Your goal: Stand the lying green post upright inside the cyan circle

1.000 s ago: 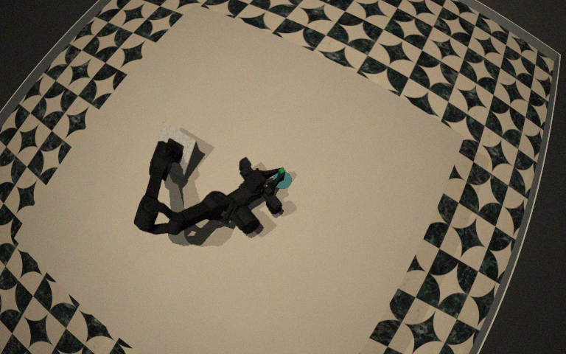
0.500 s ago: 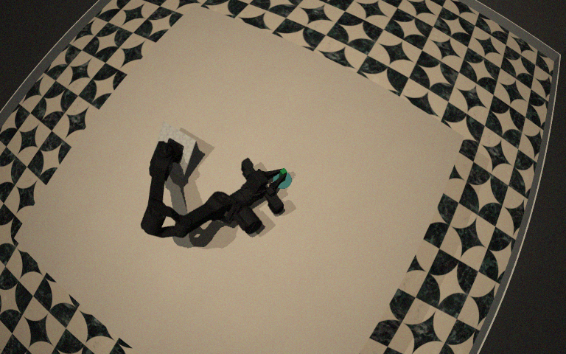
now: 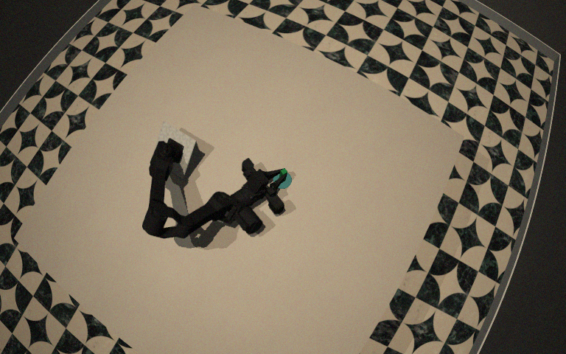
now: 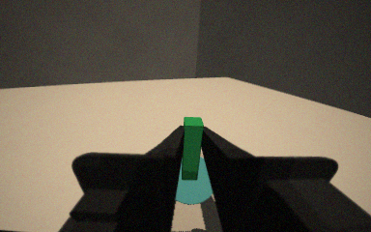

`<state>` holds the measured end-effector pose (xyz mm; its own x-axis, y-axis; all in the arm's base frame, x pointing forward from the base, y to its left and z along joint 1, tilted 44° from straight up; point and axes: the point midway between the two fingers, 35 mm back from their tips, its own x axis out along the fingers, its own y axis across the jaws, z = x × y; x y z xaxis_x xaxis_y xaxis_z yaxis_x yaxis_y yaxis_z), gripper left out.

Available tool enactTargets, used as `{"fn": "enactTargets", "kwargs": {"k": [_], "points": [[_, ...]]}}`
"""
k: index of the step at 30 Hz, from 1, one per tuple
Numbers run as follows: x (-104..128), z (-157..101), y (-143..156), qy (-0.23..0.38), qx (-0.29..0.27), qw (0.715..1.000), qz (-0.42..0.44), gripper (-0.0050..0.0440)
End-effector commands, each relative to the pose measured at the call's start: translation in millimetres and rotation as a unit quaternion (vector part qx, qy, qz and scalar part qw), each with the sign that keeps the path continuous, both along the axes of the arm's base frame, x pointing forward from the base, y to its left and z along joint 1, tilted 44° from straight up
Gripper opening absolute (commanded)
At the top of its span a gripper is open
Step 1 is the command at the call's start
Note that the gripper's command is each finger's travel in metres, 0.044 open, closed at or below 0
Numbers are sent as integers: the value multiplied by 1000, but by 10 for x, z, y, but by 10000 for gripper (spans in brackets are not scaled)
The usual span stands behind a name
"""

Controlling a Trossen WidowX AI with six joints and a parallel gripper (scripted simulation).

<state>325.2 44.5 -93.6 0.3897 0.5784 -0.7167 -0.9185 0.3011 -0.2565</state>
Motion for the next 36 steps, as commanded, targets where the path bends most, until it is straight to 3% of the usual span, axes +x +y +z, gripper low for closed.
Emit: {"fn": "enactTargets", "kwargs": {"k": [1,14,21,29,34,36], "points": [[4,1,4,-2,2,1000,2,95],[4,1,4,-2,2,1000,2,400],[7,18,17,-2,1,1000,2,400],[-6,688,568,-3,3,1000,4,400],[-4,696,585,1,2,1000,3,400],[39,631,611,31,-15,999,-9,400]]}}
